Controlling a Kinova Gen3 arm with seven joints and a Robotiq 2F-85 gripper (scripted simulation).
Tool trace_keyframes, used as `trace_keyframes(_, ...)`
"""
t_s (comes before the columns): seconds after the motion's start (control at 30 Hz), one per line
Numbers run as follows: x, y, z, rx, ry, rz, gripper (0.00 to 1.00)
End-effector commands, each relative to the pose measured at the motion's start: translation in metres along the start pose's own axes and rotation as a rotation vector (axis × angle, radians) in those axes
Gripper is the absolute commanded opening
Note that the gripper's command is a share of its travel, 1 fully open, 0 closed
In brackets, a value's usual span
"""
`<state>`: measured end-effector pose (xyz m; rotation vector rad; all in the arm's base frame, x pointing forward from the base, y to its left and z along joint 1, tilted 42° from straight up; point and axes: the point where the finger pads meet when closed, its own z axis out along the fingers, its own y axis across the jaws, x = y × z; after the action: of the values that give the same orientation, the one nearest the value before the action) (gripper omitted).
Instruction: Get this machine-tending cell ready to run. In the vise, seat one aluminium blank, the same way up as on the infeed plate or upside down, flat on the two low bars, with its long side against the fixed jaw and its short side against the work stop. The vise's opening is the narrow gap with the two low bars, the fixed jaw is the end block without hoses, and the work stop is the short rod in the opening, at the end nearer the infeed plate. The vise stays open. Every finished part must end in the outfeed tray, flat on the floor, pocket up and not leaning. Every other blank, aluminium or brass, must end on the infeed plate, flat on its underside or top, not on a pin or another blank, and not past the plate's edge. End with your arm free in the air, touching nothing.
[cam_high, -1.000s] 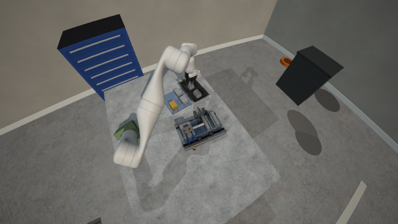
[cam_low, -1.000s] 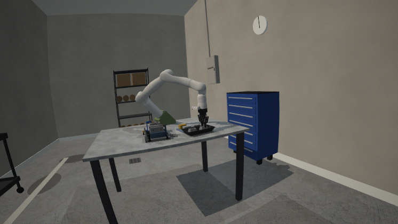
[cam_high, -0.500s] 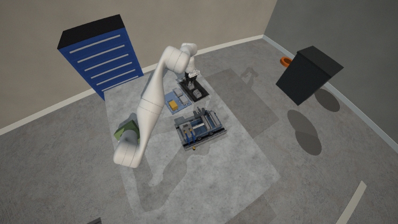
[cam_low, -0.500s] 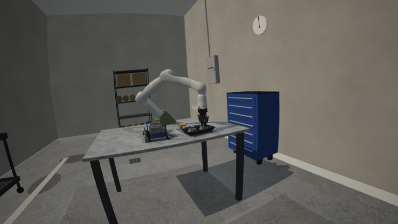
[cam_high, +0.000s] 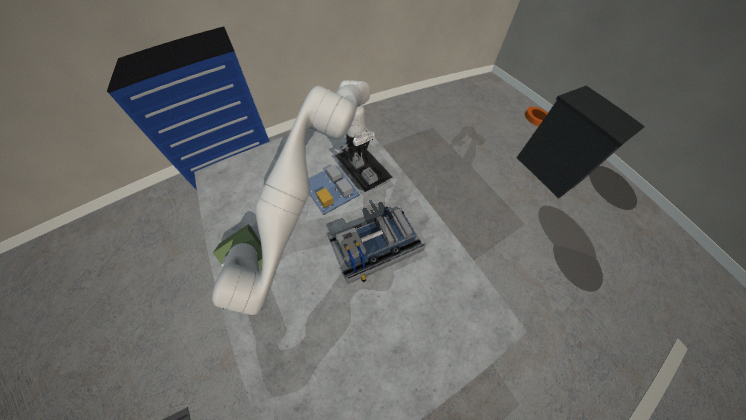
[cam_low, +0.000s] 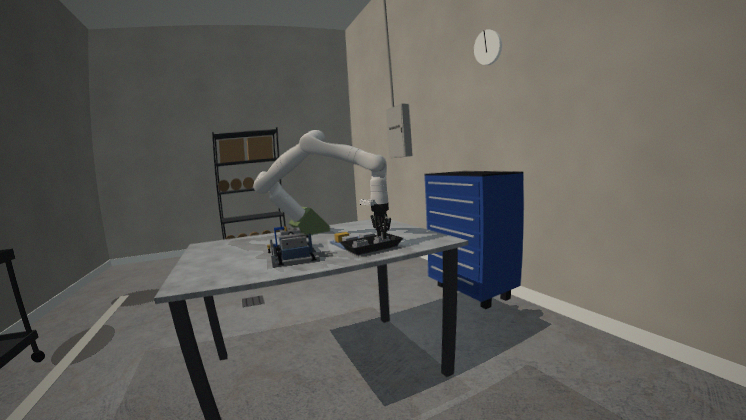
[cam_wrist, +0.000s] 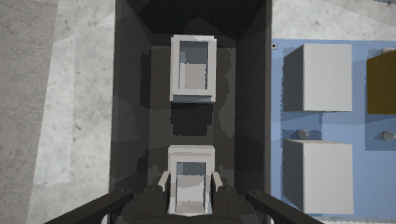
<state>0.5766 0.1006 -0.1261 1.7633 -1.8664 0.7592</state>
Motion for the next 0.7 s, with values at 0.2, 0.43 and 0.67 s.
trace_keyframes(0.2, -0.0005, -0.0007, -0.0017, 0.002, -0.002, 0.000, 0.67)
trace_keyframes(0.43, -0.0005, -0.0007, -0.0017, 0.002, -0.002, 0.000, 0.67)
trace_keyframes(0.67, -0.0005, -0.0007, -0.0017, 0.002, -0.002, 0.000, 0.67)
